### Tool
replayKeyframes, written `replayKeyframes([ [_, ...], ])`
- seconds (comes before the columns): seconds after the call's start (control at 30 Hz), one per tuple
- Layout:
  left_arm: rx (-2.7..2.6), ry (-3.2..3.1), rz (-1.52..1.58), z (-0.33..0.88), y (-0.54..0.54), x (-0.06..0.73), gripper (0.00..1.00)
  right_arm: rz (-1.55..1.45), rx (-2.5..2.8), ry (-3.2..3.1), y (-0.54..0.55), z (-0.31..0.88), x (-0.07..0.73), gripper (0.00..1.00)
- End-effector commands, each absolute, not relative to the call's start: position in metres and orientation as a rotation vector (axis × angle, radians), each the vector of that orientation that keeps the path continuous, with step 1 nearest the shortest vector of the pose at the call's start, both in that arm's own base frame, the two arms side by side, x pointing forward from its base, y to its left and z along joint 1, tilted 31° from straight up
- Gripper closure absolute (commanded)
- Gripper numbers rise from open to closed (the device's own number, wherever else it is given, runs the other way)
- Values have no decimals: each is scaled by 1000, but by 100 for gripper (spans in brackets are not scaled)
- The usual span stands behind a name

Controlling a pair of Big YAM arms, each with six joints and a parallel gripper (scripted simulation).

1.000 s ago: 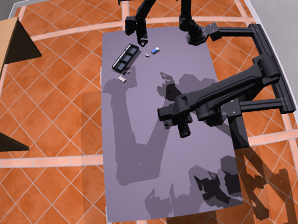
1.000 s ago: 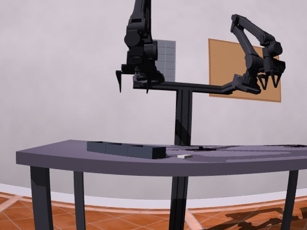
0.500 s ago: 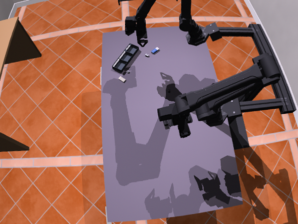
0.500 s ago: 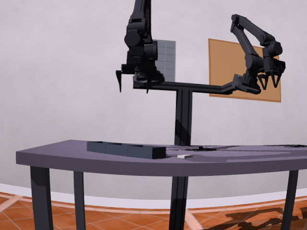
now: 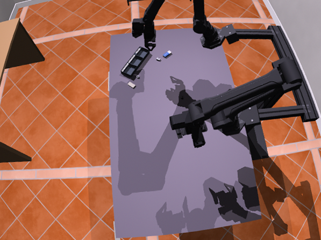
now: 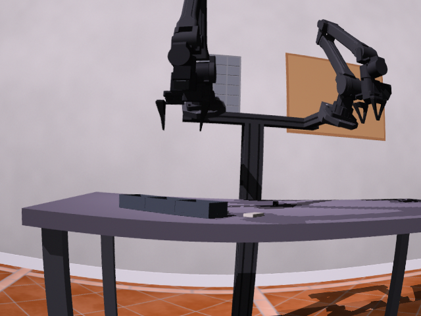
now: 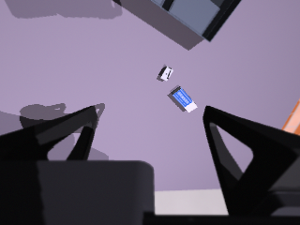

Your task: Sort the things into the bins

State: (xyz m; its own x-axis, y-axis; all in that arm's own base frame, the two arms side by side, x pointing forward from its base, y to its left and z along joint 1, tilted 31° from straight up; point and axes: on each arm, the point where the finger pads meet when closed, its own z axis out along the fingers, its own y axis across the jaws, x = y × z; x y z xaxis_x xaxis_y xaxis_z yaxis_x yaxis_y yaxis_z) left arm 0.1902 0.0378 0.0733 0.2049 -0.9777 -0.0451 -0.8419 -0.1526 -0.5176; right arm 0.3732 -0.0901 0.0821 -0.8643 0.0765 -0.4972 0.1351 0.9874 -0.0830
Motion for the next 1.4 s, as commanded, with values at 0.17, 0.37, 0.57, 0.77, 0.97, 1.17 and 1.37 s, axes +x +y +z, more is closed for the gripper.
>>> replayKeyframes([
  [0.17, -2078, 1677, -417, 72, 39, 187, 0, -62, 515, 2545, -122, 87, 458, 0],
  [0.37, -2078, 1677, -417, 72, 39, 187, 0, -9, 686, 2499, -127, 84, 491, 0],
  [0.57, -2078, 1677, -417, 72, 39, 187, 0, 22, 829, 2452, -146, 79, 535, 0],
  [0.77, -2078, 1677, -417, 72, 39, 187, 0, 23, 837, 2463, -159, 74, 566, 0],
  [0.97, -2078, 1677, -417, 72, 39, 187, 0, 28, 817, 2454, -149, 86, 558, 0],
  [1.17, -2078, 1677, -417, 72, 39, 187, 0, 26, 825, 2484, -148, 66, 556, 0],
  [1.37, -2078, 1677, -417, 72, 39, 187, 0, 27, 820, 2475, -147, 68, 557, 0],
])
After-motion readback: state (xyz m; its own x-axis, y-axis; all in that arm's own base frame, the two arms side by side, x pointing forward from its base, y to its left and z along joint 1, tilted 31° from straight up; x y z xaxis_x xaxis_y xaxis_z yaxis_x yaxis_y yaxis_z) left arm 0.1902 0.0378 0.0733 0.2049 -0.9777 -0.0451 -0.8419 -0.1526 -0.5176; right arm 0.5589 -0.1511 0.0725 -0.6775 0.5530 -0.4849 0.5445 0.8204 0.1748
